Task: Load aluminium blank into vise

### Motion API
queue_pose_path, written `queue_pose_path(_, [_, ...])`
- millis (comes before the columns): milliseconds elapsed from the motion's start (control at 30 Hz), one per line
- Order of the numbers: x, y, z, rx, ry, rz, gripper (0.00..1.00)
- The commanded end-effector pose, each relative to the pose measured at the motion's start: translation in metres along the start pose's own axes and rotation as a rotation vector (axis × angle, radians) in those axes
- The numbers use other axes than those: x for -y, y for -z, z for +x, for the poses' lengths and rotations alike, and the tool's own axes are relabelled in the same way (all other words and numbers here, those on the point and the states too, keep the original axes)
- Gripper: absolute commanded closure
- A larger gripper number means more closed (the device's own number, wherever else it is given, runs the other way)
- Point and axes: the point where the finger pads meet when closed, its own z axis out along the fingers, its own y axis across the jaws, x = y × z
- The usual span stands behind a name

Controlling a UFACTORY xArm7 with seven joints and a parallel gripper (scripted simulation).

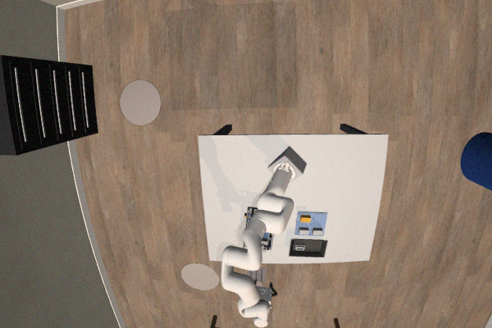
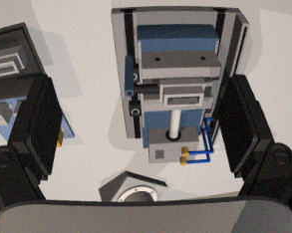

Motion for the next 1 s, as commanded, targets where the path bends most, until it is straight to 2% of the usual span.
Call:
queue_pose_path(0, [0.000, 0.002, 0.001, -0.005, 0.000, 0.002, 0.00])
queue_pose_path(567, [0.001, 0.002, 0.001, -0.005, 0.000, 0.002, 0.00])
queue_pose_path(633, [0.014, 0.000, -0.006, -0.003, 0.001, 0.006, 0.00])
queue_pose_path(700, [0.039, -0.004, -0.019, 0.001, 0.004, 0.013, 0.00])
queue_pose_path(967, [0.086, -0.012, -0.049, 0.007, 0.010, 0.022, 0.00])
